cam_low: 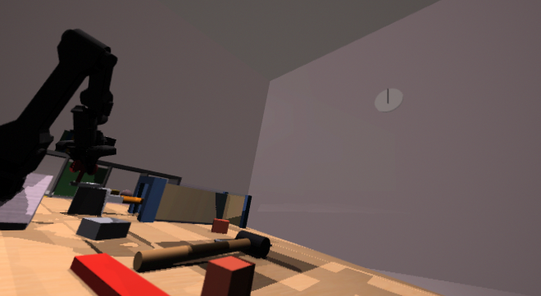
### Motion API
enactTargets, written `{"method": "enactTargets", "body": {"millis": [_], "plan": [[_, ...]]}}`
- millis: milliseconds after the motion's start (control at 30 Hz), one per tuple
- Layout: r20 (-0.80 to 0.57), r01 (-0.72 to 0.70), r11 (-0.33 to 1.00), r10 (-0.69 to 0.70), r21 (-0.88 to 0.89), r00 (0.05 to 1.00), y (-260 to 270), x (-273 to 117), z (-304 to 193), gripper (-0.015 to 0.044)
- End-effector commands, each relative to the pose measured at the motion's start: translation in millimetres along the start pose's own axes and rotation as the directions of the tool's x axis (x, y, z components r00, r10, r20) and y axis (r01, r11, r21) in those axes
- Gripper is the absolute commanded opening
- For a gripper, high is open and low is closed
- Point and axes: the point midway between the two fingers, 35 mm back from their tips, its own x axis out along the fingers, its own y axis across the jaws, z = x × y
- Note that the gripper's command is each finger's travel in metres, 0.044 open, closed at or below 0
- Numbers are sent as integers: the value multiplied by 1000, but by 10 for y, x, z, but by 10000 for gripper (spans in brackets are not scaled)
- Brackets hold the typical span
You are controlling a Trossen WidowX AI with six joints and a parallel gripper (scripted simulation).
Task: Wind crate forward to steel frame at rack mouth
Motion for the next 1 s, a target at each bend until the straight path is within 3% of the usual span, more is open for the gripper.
{"method": "enactTargets", "body": {"millis": [0, 967], "plan": [[13, 44, 999, -44, 23, 999, -169, 70, 76, 0], [14, 46, 999, -46, 24, 999, -411, 161, 298, 0]]}}
